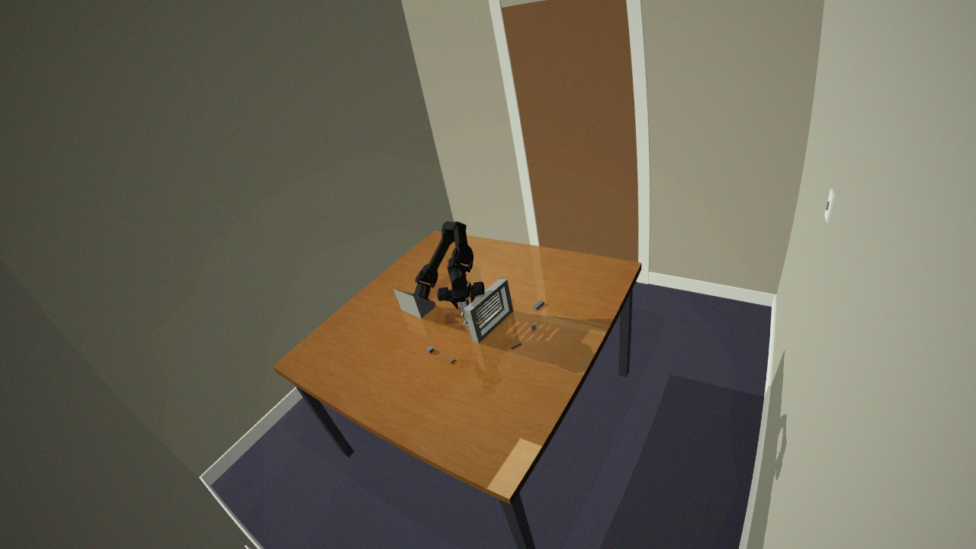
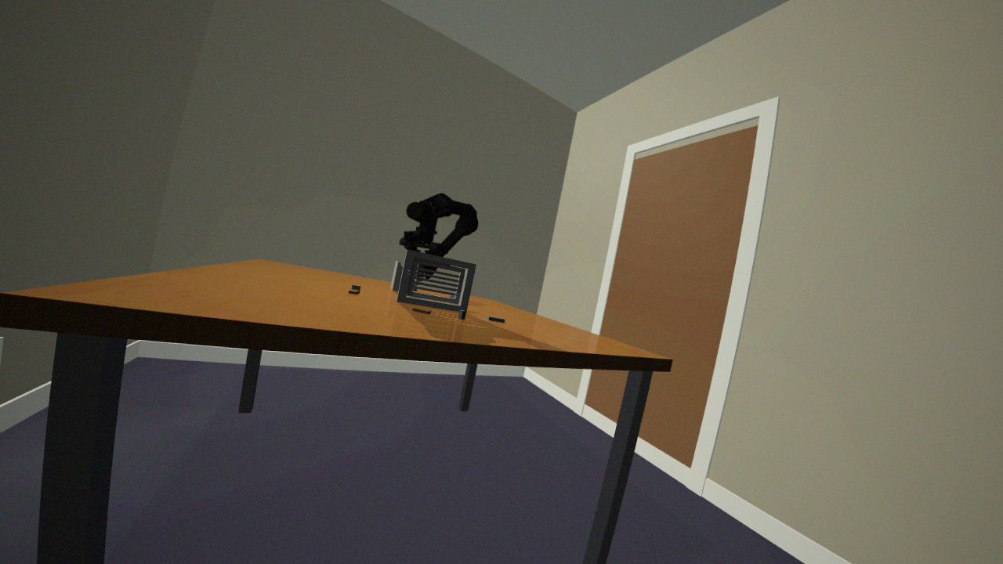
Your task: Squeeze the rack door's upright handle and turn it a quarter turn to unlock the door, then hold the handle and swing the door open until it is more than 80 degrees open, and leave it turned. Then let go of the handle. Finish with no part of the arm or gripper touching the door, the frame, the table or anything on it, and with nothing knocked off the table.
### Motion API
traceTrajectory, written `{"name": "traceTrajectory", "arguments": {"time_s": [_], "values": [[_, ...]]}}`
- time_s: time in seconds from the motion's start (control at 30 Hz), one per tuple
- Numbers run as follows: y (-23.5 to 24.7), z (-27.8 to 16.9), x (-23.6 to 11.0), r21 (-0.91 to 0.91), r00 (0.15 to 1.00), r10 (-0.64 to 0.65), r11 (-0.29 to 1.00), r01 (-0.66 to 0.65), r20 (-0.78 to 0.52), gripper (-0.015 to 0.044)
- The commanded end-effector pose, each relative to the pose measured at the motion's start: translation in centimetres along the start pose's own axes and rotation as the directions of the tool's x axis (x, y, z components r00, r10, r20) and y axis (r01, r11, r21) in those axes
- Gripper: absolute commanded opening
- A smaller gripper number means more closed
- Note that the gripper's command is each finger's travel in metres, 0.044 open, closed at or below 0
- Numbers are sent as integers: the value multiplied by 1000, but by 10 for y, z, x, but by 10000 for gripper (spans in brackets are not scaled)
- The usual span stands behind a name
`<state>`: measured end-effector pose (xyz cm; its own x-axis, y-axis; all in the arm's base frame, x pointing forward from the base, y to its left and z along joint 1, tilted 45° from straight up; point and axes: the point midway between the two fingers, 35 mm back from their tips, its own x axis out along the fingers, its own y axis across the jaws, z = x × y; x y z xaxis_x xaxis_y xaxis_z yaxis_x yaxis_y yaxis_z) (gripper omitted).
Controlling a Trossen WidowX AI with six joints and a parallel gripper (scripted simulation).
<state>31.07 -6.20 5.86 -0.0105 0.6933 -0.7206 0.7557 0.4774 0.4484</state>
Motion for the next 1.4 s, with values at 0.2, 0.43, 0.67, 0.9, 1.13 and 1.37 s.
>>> {"name": "traceTrajectory", "arguments": {"time_s": [0.2,0.43,0.67,0.9,1.13,1.37], "values": [[0,0,0,-475,1000,3,880,-3,-2,293],[0,0,0,-746,1000,3,666,-3,-2,293],[0,0,0,-928,1000,3,373,-3,-2,293],[0,0,0,-999,1000,3,36,-2,-2,293],[0,0,0,-952,1000,3,-306,-1,-2,293],[0,0,0,-791,1000,3,-611,0,-2,293]]}}
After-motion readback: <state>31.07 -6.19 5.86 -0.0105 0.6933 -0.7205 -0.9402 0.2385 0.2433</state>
